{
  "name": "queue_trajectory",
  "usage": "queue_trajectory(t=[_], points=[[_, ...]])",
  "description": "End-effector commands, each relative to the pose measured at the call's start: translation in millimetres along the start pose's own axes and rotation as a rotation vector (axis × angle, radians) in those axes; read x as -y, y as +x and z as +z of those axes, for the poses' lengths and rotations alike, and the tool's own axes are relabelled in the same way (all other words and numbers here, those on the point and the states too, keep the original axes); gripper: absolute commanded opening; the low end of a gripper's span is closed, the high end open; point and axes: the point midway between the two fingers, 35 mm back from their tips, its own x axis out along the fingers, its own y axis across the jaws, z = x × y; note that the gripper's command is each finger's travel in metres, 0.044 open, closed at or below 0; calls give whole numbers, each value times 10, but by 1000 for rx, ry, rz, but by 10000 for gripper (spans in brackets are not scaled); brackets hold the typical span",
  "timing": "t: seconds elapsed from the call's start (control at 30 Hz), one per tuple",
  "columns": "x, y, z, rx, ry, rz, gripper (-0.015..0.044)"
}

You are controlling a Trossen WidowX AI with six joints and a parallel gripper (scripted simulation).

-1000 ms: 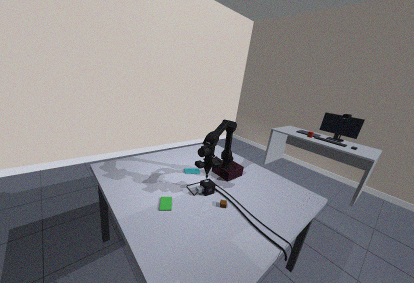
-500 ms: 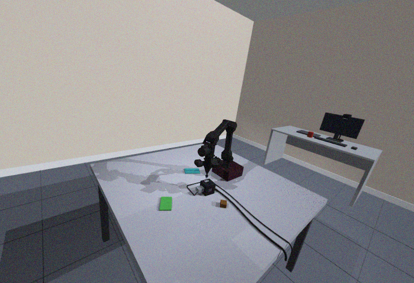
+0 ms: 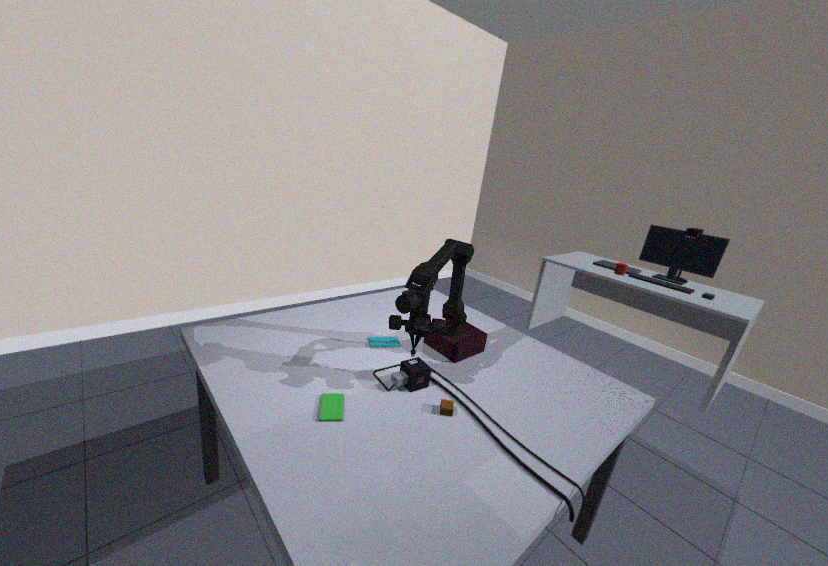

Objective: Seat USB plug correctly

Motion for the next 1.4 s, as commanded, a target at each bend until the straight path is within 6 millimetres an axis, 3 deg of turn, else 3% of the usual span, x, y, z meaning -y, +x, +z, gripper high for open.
queue_trajectory(t=[0.0, 1.37], points=[[-2, 3, -2, -1, 83, 1, 0], [-2, 3, -2, -1, 1156, 0, 0]])
